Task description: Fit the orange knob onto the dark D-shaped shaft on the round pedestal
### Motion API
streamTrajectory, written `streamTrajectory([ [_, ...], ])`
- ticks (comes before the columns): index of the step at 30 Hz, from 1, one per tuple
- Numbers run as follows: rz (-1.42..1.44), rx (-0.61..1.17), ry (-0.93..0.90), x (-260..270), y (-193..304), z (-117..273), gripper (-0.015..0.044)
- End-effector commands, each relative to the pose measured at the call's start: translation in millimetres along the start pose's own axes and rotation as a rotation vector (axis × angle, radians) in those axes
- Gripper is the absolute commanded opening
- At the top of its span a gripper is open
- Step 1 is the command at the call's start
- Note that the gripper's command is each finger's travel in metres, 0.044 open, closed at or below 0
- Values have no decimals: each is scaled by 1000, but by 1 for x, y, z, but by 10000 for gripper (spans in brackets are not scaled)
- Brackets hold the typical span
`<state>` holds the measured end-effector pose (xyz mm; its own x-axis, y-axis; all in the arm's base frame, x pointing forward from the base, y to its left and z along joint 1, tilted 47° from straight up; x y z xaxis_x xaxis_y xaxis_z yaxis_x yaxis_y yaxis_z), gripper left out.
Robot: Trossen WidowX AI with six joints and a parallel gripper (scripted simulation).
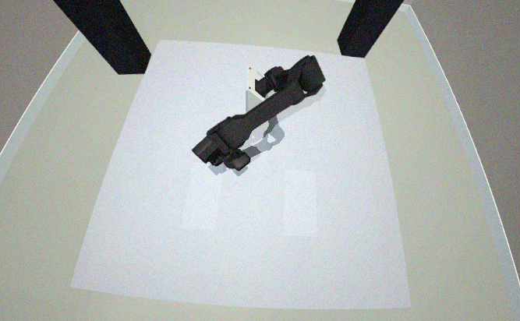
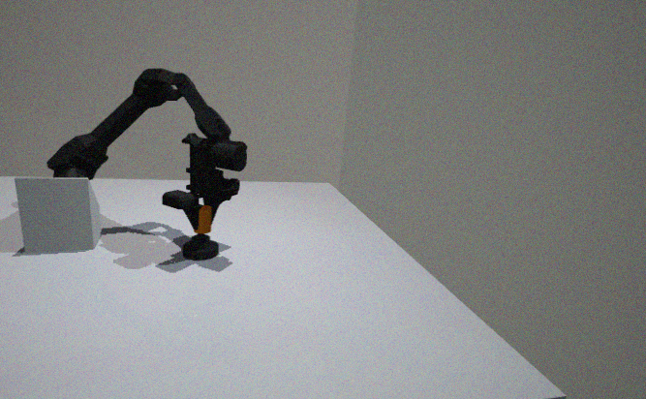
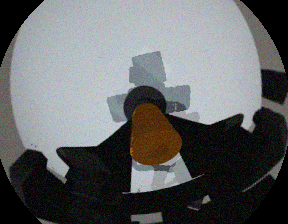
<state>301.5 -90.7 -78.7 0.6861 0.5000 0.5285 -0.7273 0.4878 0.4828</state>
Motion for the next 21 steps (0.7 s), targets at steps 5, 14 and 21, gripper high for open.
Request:
streamTrajectory([
  [5, 0, -5, -5, 0, -1, 3, 0],
  [14, -168, -5, -5, 0, 1, 5, 0],
  [21, -210, -4, -5, -2, 4, 2, 0],
])
Point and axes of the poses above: the point midway between the two fingers, 35 mm back from their tips, its own z axis back along the fingers, its own x axis across the jaws, y = z × x, the point moved 2 cm from there along z, back along the fingers, and after that the axes turned 5 degrees about z, right-handed, at the moved point
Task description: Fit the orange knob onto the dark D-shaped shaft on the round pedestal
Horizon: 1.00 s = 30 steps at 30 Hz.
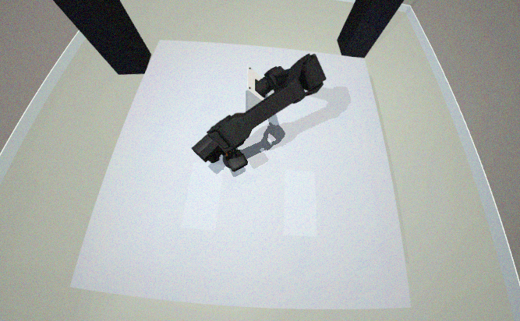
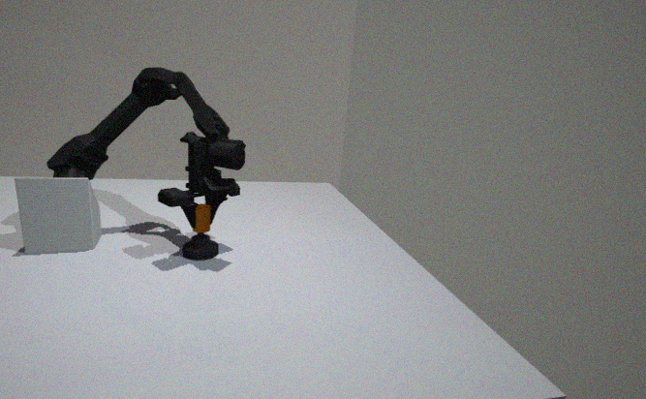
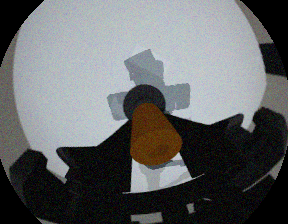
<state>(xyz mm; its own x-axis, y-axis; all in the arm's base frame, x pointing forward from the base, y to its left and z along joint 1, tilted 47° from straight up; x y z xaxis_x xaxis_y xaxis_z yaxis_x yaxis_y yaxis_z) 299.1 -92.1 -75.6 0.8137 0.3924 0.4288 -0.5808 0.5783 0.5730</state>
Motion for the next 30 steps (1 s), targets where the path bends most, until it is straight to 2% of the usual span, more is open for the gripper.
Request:
streamTrajectory([
  [1, -15, 0, 0, -2, 2, -2, 0],
  [25, -15, 0, 0, 0, 0, 2, 0],
  [30, -139, 0, 0, 0, -1, 2, 0],
])
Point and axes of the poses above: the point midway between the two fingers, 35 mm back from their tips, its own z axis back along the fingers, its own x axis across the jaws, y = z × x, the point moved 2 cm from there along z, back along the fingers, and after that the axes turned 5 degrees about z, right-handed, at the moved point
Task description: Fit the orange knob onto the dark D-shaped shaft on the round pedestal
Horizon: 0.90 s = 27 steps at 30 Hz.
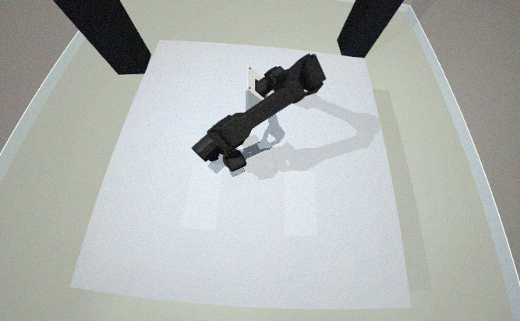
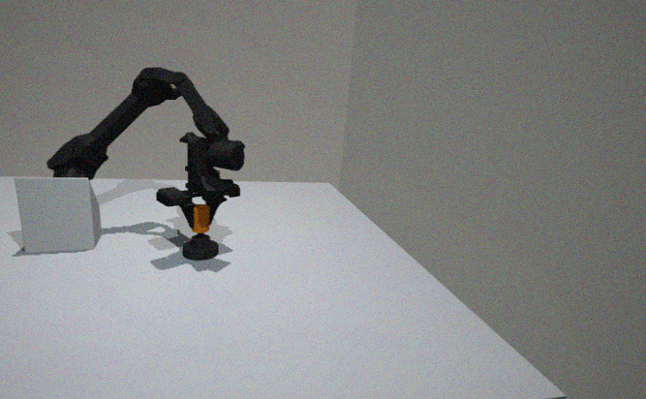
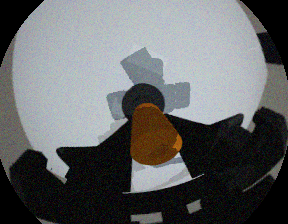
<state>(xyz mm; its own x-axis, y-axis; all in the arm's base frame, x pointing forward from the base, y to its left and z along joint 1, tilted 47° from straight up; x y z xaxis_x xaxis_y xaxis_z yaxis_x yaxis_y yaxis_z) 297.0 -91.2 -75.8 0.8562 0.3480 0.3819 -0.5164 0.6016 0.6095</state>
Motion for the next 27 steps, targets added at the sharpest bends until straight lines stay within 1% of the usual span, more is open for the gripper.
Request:
streamTrajectory([
  [1, -106, -7, -3, 2, -3, 3, 0],
  [3, -144, -7, -3, 3, -4, 3, 0],
  [13, -147, -7, -3, 4, -5, -3, 0],
  [24, -147, -7, -3, 3, -4, 3, 0],
  [27, -200, -7, -3, 3, -4, 3, 0],
])
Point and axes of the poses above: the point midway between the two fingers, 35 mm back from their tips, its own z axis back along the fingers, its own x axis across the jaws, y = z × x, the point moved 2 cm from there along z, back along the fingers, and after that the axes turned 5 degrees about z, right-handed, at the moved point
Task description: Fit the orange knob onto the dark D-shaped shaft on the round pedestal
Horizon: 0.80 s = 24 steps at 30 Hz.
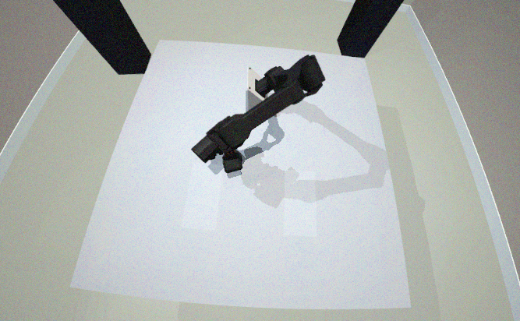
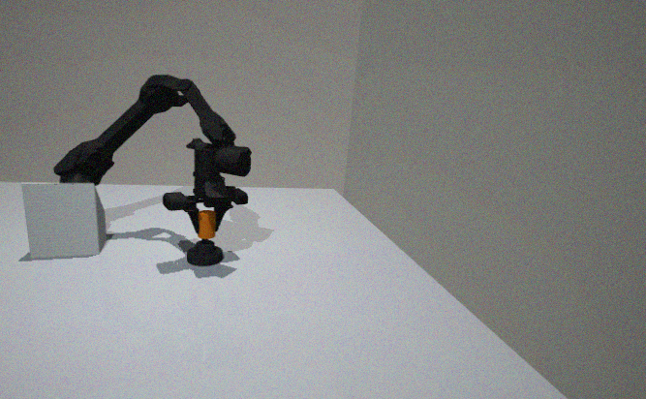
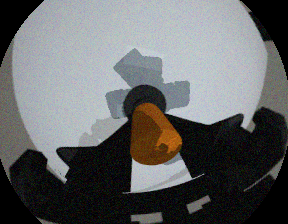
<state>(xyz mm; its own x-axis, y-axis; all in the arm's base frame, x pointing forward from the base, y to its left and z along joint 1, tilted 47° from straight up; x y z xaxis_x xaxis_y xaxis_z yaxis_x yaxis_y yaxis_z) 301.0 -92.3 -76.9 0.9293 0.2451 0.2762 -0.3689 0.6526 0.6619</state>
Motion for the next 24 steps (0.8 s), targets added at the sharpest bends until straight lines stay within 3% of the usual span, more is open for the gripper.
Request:
streamTrajectory([
  [1, -68, -4, -4, 0, 0, 3, 0],
  [5, -189, -3, -4, -1, 1, 2, 0],
  [24, -192, -3, -5, -2, 1, -3, 0],
])
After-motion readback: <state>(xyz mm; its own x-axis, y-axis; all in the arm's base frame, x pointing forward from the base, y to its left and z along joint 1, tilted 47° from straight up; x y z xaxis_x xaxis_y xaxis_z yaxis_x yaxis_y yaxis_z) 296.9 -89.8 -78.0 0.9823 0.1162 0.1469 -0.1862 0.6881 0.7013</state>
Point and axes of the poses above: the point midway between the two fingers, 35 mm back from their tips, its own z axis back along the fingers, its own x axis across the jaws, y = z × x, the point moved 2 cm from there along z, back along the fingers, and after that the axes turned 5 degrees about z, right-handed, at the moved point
